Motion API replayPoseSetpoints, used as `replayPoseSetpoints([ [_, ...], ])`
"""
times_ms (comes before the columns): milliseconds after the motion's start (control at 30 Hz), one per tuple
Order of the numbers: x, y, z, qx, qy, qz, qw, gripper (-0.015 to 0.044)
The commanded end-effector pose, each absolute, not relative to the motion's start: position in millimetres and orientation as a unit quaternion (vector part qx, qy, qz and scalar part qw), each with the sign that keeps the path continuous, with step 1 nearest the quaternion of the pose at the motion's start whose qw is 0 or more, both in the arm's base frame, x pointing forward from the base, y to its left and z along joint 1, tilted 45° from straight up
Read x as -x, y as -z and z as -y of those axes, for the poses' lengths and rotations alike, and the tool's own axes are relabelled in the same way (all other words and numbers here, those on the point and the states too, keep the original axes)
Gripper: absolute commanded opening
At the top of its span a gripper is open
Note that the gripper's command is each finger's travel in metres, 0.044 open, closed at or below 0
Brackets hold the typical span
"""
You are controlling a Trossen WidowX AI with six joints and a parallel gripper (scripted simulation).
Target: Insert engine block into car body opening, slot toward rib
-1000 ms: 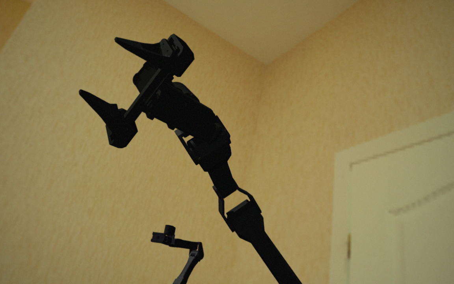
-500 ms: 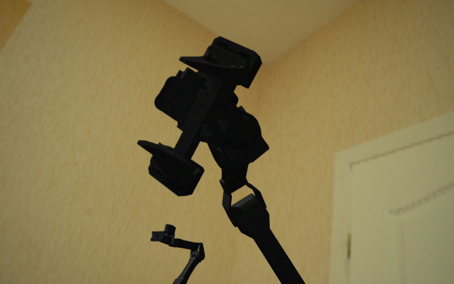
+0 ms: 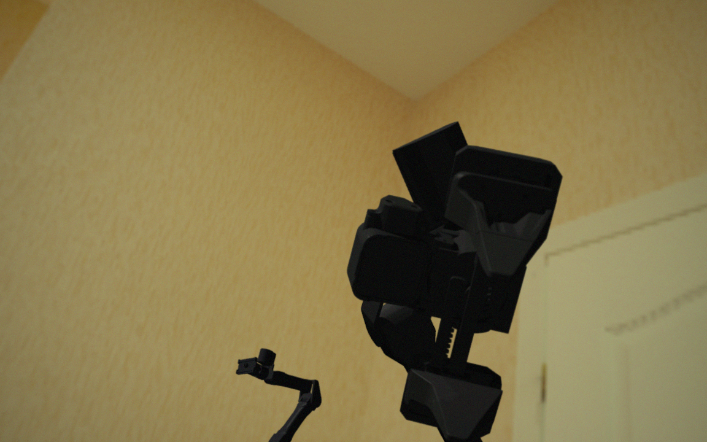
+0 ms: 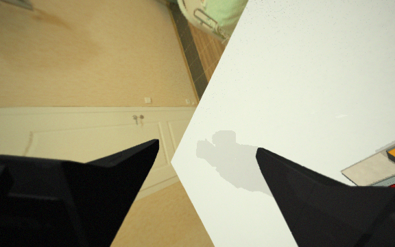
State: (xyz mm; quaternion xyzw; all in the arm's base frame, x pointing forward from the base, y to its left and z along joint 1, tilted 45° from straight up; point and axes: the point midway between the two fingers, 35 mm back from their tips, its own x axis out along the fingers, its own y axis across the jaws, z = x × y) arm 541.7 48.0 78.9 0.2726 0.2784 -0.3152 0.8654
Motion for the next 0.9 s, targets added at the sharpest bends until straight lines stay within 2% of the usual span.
replayPoseSetpoints([
  [0,-520.0,-38.7,-54.1,-0.294,0.360,-0.307,0.830,0.0440],
  [433,-433.7,59.5,-56.9,-0.324,0.532,-0.335,0.707,0.0440],
  [867,-328.7,105.9,-43.5,-0.286,0.689,-0.266,0.610,0.0440],
])
